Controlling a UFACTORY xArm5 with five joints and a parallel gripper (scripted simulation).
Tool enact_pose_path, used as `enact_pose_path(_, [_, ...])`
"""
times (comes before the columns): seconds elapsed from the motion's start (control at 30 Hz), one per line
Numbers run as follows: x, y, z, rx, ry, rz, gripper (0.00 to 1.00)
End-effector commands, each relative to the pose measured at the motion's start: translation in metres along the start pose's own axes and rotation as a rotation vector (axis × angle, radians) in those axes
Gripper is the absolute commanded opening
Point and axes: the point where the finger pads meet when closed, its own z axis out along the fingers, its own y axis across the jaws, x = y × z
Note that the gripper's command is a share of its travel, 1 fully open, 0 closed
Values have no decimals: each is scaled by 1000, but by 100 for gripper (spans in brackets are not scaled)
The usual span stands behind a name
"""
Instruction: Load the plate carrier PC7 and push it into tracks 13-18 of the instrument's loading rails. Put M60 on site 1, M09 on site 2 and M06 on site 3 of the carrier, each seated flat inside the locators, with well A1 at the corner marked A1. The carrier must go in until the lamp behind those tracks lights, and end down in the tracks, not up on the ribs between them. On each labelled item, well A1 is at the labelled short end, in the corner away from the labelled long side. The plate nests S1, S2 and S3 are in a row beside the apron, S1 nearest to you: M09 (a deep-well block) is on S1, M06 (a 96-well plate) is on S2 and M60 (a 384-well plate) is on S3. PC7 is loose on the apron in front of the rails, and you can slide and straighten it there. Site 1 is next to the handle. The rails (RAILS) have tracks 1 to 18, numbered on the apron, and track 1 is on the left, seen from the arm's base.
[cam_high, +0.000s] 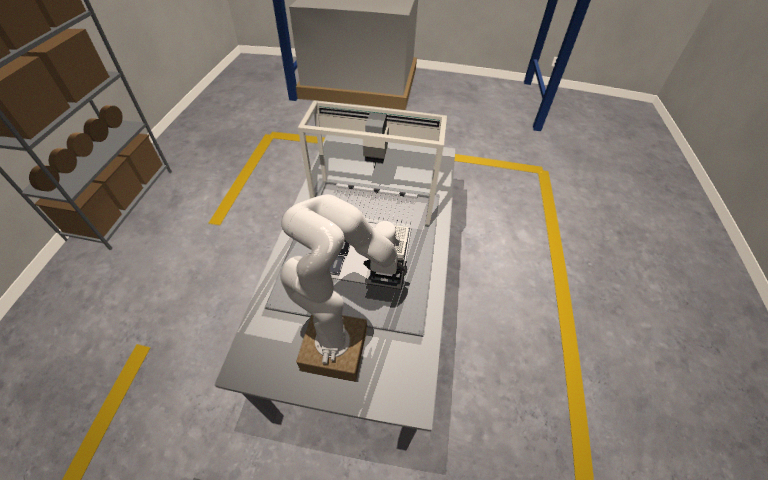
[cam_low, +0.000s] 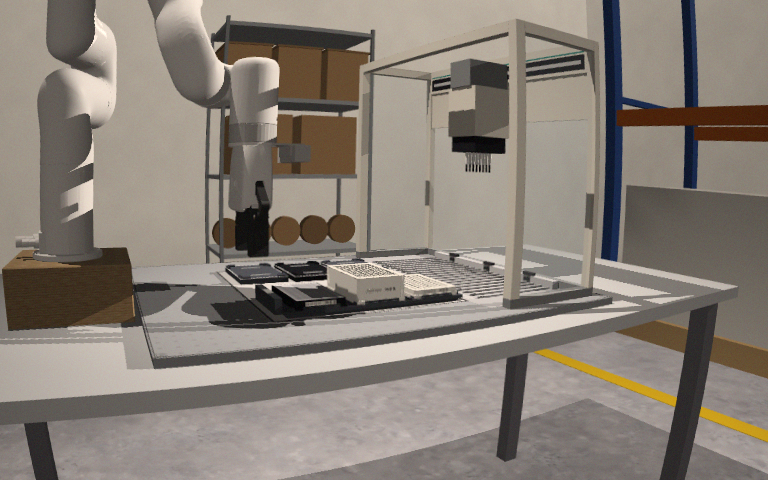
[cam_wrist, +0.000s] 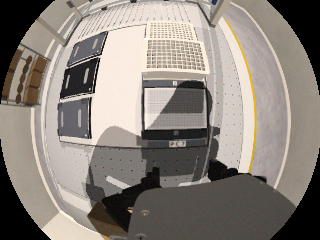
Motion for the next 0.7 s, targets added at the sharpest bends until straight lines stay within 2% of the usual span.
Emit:
enact_pose_path(0.0, [2, 1, 8, 14, 10, 0, 81])
enact_pose_path(0.67, [2, 0, 35, 14, 10, 0, 81])
